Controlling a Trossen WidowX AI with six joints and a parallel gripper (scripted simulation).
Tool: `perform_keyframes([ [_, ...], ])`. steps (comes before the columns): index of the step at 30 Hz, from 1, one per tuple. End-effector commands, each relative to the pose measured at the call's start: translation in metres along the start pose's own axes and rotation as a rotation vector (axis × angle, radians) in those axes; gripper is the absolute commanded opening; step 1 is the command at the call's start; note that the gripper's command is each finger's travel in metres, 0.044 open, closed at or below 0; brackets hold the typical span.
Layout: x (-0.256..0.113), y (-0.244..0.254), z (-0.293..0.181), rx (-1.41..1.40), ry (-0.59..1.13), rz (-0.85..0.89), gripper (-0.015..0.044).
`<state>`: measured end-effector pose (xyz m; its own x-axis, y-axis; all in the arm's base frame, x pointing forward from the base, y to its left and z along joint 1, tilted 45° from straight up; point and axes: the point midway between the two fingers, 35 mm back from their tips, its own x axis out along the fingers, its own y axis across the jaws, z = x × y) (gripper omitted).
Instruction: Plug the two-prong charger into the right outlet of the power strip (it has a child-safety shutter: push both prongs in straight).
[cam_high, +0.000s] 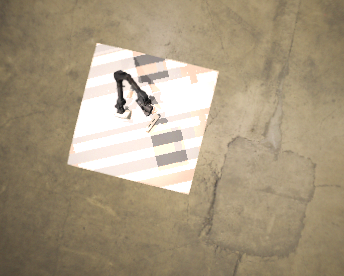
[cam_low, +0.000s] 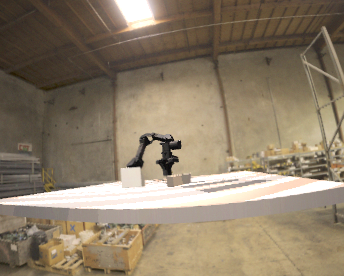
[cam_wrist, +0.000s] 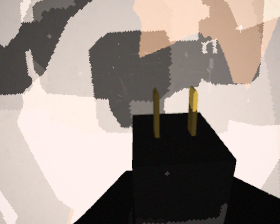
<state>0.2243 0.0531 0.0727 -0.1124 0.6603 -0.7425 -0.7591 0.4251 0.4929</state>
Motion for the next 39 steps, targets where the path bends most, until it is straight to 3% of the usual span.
perform_keyframes([
  [1, -0.001, -0.004, -0.004, 0.052, 0.001, 0.000, 0.0000],
  [39, 0.030, -0.037, -0.059, 0.806, -0.002, 0.046, 0.0000],
])
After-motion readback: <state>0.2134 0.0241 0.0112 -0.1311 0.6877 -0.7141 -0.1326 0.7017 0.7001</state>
